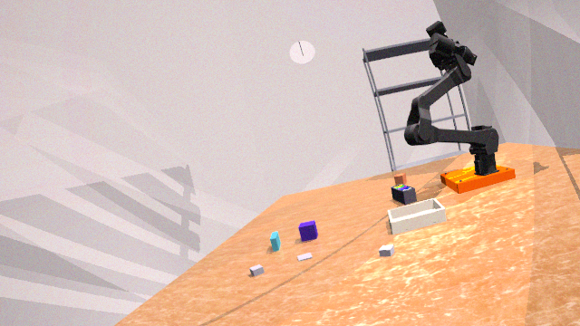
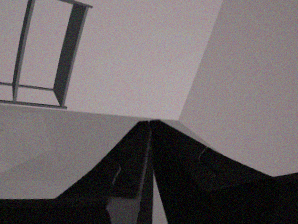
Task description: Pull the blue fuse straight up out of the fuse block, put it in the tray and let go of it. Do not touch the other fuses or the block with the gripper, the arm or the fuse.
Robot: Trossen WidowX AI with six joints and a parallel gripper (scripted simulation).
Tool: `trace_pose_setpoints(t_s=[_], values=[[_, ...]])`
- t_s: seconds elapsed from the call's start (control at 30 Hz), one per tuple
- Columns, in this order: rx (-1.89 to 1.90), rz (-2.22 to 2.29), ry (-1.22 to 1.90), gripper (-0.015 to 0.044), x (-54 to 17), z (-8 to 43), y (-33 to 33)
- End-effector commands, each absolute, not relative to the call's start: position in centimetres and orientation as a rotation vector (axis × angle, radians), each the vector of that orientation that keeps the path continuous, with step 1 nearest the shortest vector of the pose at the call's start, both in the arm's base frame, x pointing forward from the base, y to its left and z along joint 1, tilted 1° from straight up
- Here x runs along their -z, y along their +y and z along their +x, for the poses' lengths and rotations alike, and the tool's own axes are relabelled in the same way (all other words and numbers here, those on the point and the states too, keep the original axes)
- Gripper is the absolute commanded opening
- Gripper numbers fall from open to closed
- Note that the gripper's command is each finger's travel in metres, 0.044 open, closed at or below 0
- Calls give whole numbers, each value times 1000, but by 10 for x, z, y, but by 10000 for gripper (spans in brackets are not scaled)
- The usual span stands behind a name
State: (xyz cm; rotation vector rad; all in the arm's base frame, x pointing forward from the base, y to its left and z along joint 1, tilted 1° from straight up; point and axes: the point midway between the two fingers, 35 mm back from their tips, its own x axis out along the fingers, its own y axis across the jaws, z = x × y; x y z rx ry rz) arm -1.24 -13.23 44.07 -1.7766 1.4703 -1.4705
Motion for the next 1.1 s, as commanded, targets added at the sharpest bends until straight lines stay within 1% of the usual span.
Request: trace_pose_setpoints(t_s=[0.0, 0.07, 0.17, 0.3, 0.47, 0.6, 0.8, 1.07], values=[[1475, -1773, 1464, 26, -441, -13, -132], [1511, -1744, 1411, 69, -441, -20, -133], [1562, -1684, 1295, 69, -443, -32, -135], [1599, -1530, 1032, 69, -444, -48, -149], [1571, -1272, 743, 69, -434, -60, -184], [1494, -1046, 582, 69, -417, -57, -220], [1319, -752, 469, 69, -380, -24, -271], [1019, -372, 485, 69, -311, 59, -313]])
